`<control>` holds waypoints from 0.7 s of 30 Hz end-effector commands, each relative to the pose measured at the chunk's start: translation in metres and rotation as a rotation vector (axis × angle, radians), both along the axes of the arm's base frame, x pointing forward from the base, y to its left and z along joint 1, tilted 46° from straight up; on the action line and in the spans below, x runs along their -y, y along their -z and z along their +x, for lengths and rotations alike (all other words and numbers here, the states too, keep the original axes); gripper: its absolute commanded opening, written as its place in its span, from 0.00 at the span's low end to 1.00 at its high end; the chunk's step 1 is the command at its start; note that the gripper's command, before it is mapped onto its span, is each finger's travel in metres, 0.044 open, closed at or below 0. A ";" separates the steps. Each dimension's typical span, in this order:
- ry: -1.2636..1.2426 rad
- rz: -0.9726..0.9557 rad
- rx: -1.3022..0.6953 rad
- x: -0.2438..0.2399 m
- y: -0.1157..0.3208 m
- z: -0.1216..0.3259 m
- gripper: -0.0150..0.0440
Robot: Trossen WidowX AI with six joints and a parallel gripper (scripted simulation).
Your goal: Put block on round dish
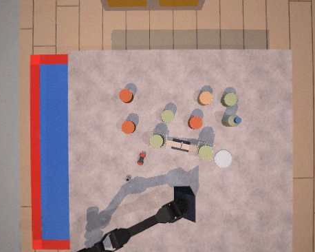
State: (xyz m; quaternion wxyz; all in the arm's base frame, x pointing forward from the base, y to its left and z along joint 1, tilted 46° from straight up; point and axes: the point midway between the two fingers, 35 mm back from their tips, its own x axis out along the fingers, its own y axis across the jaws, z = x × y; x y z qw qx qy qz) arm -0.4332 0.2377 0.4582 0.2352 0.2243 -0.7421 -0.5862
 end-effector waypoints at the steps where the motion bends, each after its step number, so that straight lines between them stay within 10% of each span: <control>1: 0.002 0.000 -0.001 -0.001 0.000 0.000 0.98; 21: 0.397 0.080 -0.069 -0.109 -0.004 0.094 1.00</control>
